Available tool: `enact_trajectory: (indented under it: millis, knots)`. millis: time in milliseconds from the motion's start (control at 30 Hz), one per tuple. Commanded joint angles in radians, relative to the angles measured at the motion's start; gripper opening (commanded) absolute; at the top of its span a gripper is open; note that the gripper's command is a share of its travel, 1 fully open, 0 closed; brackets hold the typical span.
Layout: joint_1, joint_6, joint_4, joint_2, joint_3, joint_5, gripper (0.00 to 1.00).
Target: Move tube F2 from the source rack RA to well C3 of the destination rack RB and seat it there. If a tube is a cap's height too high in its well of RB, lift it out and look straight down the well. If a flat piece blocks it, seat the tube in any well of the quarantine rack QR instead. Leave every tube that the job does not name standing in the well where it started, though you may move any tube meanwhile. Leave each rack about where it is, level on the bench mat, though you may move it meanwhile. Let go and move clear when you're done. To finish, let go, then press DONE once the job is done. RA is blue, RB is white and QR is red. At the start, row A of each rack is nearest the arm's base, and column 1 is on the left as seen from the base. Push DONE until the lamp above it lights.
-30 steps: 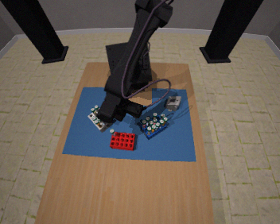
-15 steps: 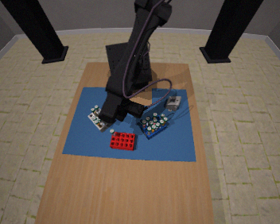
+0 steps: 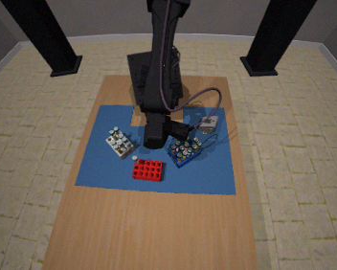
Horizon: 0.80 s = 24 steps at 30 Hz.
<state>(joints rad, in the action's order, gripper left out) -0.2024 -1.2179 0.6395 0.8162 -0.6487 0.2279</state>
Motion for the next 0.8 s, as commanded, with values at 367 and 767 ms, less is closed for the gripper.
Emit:
enact_trajectory:
  millis: [367,767]
  knots:
    - [0.105,0.119,-0.01,-0.034,0.007,-0.114,0.0]
    - [0.445,0.357,-0.01,-0.003,-0.019,-0.343,0.0]
